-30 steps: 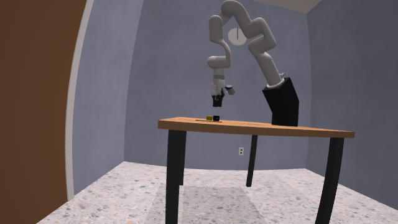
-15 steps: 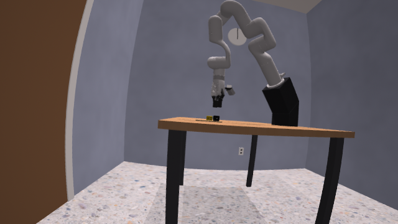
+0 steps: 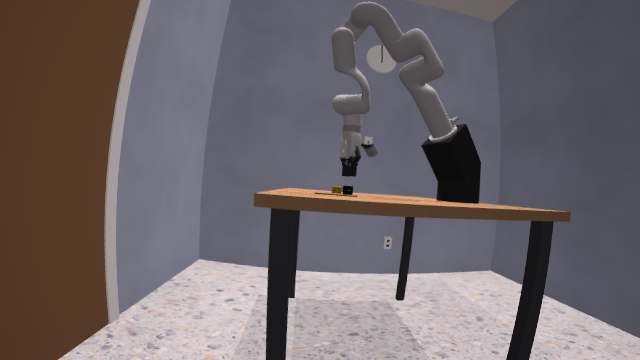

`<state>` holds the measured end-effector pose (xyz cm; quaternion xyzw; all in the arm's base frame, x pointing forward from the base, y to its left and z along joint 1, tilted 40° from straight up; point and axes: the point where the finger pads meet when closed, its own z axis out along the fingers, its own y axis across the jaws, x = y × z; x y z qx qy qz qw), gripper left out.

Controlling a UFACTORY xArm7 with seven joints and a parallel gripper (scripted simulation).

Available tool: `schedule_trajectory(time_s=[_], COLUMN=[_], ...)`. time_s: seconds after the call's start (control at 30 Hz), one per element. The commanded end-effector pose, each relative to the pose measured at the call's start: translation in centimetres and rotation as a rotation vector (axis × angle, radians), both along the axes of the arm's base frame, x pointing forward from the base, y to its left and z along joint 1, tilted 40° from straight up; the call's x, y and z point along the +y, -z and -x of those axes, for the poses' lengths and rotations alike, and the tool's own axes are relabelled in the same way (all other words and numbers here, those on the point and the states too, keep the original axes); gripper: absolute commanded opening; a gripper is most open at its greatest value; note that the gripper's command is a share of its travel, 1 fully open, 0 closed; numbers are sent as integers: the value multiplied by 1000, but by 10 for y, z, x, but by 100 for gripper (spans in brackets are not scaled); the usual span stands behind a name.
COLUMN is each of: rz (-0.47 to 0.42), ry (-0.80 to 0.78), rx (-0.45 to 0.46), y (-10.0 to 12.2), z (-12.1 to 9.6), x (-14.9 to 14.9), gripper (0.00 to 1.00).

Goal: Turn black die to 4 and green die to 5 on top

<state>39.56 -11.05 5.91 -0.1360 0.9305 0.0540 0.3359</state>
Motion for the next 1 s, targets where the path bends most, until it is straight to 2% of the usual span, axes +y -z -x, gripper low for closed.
schedule_trajectory(time_s=[0.0, 0.6, 0.97], rz=[0, 0, 0], ry=[2, 2, 2], rx=[-2, -2, -2], y=[5, 24, 28], z=[-4, -18, -22], x=[0, 5, 6], gripper=[47, 47, 47])
